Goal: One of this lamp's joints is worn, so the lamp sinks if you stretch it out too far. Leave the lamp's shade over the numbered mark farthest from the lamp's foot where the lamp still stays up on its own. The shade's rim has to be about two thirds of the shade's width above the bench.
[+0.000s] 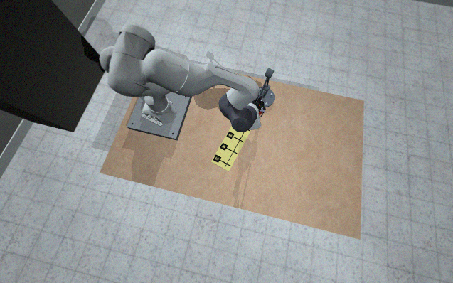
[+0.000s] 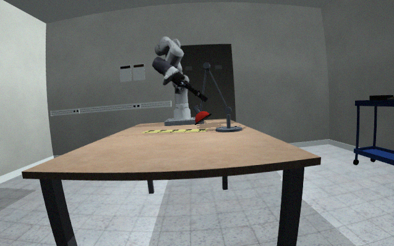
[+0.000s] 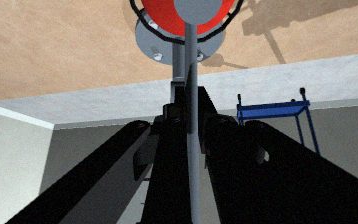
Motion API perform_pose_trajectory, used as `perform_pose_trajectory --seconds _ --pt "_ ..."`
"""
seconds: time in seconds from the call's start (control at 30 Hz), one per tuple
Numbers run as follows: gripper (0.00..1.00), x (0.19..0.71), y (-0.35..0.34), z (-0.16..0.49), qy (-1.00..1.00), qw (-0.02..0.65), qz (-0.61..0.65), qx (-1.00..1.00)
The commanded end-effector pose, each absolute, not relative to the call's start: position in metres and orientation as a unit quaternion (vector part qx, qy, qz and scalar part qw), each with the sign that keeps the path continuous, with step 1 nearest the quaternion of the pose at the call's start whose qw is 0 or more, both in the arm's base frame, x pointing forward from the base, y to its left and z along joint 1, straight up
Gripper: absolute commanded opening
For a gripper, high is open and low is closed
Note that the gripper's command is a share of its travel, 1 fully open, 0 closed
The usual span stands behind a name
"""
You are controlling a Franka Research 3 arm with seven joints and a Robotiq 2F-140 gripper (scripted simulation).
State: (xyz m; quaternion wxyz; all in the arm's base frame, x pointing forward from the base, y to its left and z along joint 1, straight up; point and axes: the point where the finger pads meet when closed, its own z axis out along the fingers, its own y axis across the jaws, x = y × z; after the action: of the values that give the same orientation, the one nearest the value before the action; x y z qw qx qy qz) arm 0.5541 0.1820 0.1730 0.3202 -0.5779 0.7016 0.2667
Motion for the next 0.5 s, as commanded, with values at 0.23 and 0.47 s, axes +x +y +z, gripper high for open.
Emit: perform_pose_trajectory --seconds 0.23,0.47 --pt "0.1 0.5604 0.1706 0.1702 0.707 0.322 0.257 -0.575" --pt "0.1 0.5621 0.1672 0.1686 0.707 0.322 0.257 -0.575"
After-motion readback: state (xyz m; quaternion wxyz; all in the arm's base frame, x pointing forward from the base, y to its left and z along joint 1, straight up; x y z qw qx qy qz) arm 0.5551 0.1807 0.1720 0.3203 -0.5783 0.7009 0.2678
